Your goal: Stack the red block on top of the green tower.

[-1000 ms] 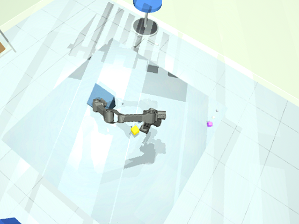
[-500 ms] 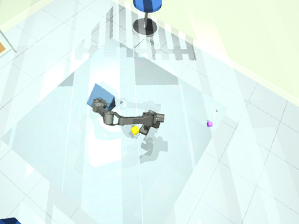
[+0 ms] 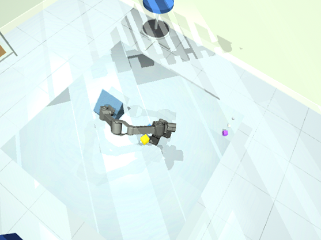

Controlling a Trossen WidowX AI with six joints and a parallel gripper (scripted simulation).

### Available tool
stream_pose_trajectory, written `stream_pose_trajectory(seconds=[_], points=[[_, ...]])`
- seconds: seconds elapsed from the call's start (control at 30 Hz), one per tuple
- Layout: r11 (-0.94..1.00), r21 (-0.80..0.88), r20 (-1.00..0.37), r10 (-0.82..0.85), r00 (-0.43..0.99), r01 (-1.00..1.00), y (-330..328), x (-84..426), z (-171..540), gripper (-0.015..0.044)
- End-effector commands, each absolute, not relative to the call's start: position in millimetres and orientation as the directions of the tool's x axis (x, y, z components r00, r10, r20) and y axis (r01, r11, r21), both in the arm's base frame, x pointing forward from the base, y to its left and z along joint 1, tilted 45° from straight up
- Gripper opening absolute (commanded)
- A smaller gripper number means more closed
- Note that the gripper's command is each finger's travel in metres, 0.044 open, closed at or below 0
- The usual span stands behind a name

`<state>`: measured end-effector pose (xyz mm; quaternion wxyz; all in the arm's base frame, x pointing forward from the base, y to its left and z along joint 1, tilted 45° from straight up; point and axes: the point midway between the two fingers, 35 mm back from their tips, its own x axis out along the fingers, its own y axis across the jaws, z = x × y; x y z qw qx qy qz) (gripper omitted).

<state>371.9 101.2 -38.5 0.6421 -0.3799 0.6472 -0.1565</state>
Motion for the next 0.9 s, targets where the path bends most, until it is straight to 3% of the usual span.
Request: stream_pose_trajectory(seconds=[0.0,0.2,0.73,0.87], points=[[0.658,-0.693,-0.710,-0.695,0.118,-0.296,101.4,372.1,-38.8,0.0000],[0.658,-0.693,-0.710,-0.694,0.118,-0.296,103.1,371.9,-37.1,0.0000],[0.662,-0.691,-0.712,-0.693,0.114,-0.291,101.2,371.8,-38.6,0.0420],[0.662,-0.691,-0.712,-0.693,0.114,-0.291,101.2,371.8,-38.6,0.0440]])
